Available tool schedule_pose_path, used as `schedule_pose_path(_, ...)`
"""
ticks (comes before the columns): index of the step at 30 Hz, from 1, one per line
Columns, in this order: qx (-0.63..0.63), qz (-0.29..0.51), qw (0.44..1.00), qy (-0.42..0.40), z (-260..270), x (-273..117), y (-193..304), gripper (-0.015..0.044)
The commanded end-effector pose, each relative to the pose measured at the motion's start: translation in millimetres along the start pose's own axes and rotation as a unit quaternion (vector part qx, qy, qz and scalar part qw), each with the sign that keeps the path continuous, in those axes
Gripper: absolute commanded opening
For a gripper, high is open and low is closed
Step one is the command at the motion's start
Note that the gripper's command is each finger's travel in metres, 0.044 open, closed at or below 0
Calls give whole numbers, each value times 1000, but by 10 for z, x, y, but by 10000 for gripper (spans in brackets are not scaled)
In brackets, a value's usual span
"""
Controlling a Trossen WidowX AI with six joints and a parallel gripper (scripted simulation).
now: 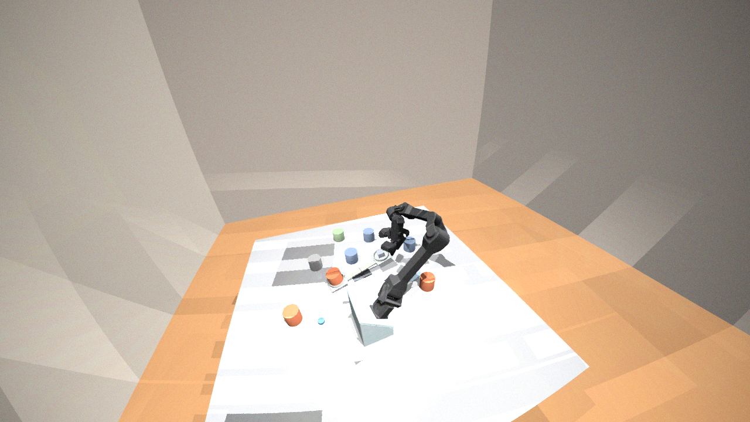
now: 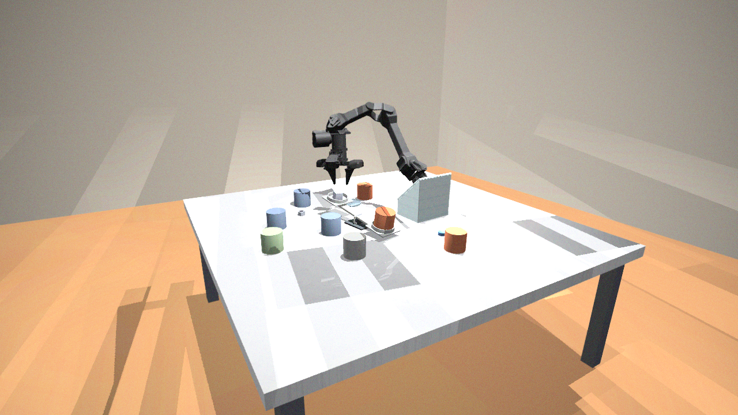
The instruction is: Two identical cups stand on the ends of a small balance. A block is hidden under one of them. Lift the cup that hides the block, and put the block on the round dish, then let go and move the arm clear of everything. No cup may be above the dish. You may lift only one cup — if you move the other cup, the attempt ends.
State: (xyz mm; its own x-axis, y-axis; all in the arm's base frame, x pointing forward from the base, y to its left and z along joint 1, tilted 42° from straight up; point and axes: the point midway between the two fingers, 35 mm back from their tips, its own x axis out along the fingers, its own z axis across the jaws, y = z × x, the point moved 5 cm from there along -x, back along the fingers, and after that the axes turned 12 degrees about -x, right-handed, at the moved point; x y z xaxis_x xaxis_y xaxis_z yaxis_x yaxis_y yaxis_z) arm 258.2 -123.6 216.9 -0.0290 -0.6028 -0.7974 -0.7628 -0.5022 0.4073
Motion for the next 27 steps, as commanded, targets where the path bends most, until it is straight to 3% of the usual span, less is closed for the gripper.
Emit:
schedule_pose_path(1,-68,5,998,4,-16,-39,-135,260)
schedule_pose_path(20,-380,37,924,6,89,-152,-788,260)
schedule_pose_path(27,-402,40,915,6,105,-162,-839,260)
